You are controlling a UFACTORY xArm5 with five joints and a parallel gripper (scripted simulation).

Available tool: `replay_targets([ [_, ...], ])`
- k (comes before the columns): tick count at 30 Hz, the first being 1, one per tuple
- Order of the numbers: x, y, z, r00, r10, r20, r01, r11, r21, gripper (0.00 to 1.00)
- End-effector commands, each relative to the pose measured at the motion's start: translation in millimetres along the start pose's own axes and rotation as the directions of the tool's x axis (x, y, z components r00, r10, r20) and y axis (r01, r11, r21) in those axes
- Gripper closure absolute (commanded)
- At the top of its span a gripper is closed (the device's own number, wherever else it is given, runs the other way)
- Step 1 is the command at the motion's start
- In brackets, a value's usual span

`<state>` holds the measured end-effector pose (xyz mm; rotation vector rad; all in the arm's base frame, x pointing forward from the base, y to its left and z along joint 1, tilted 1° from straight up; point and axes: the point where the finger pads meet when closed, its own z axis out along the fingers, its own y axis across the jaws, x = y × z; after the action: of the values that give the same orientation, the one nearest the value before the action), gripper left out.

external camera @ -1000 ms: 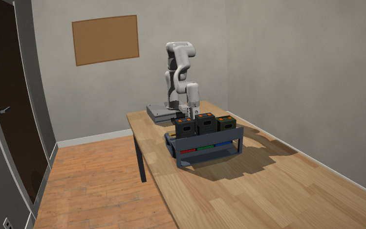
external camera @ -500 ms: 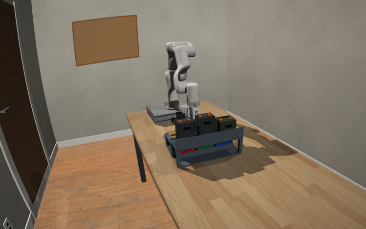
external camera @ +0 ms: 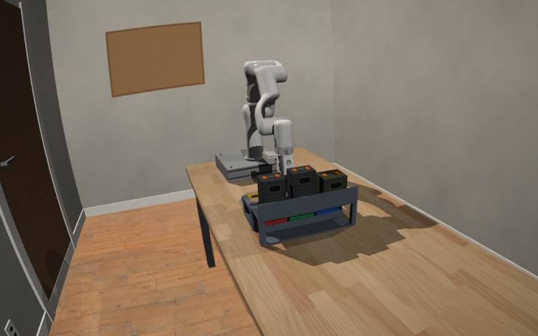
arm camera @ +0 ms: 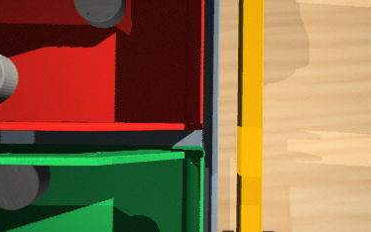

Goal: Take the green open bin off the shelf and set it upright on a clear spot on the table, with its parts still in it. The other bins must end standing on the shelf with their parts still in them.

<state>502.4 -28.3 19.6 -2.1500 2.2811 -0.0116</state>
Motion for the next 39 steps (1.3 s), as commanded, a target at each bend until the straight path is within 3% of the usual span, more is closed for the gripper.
replay_targets([
  [1, 0, -1, -4.2, 1.0, 0.0, 0.004, 0.0, 1.0, 0.004, 1.0],
  [31, 0, -1, -17.0, 1.0, 0.0, 0.004, 0.0, 1.0, 0.004, 1.0],
  [39, 0, -1, -27.0, 1.0, 0.0, 0.004, 0.0, 1.0, 0.004, 1.0],
])
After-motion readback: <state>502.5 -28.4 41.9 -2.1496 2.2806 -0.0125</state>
